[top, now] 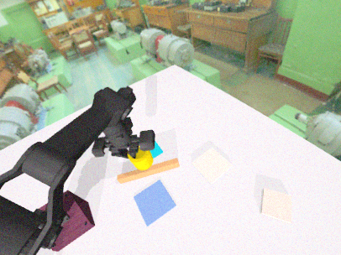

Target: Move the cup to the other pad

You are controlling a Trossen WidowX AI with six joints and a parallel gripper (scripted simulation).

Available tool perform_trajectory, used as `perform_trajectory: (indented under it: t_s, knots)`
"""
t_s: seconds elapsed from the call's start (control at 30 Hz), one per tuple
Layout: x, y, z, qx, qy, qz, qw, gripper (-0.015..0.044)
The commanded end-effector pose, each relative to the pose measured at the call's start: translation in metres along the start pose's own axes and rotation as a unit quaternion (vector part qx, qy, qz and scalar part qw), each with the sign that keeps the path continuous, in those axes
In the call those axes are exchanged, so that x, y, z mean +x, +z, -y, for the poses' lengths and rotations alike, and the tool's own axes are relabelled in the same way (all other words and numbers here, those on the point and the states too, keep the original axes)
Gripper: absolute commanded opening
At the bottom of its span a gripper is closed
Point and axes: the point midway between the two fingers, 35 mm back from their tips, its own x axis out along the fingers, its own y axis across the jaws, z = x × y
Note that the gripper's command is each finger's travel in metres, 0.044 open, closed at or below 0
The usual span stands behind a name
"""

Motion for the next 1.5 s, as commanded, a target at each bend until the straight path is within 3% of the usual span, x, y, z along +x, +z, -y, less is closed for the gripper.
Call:
perform_trajectory:
  t_s: [0.0,1.47]
  knots:
    - [-0.001,0.01,-0.002,0.003,0.002,0.002,1.0,0.0]
    - [-0.004,0.09,-0.018,0.004,0.002,0.005,1.0,0.0]
